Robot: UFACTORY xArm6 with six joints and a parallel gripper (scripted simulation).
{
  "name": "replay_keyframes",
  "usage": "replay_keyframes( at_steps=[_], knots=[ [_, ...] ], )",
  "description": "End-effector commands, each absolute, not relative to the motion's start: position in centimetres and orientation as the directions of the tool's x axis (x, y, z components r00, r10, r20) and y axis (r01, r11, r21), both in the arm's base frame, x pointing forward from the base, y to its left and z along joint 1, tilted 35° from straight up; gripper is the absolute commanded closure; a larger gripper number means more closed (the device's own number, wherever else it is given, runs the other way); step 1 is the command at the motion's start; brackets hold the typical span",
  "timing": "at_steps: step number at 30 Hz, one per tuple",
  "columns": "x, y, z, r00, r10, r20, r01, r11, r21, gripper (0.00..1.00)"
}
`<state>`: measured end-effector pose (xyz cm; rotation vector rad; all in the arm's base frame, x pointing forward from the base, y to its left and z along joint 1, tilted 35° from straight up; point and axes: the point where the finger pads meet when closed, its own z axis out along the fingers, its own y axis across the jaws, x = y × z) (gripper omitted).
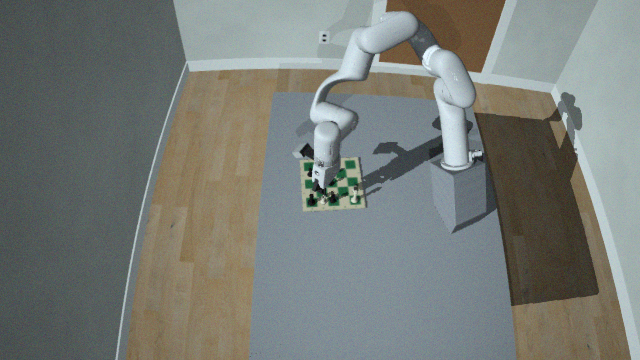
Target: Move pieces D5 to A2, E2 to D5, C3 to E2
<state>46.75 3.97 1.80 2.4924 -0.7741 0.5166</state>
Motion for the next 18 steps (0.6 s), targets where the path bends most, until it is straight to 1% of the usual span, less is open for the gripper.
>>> replay_keyframes(
  at_steps=[1, 18],
  knots=[
    [46.9, 4.0, 1.8, 0.768, -0.424, 0.479, -0.604, -0.728, 0.324, 0.63],
    [47.3, 3.1, 0.5, 0.769, -0.424, 0.479, -0.604, -0.728, 0.324, 0.63]
  ],
)
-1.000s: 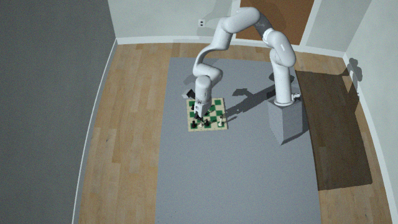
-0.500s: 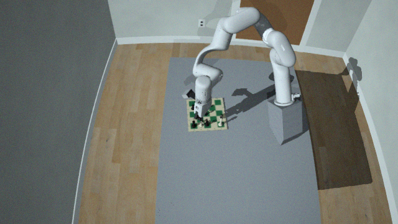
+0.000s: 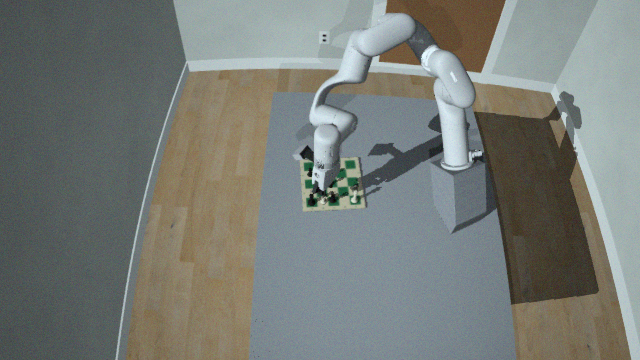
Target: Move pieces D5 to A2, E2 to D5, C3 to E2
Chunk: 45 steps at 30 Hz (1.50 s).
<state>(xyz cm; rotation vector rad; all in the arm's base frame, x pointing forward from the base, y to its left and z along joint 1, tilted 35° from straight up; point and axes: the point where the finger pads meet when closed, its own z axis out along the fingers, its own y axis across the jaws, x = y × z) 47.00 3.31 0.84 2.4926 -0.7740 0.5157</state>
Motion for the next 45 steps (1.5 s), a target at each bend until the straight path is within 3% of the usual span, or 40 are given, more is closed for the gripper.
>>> replay_keyframes(
  at_steps=[1, 45],
  knots=[
    [47.3, 3.1, 0.5, 0.769, -0.424, 0.479, -0.604, -0.728, 0.324, 0.63],
    [48.0, 1.3, -2.2, 0.769, -0.424, 0.479, -0.604, -0.728, 0.324, 0.63]
  ],
)
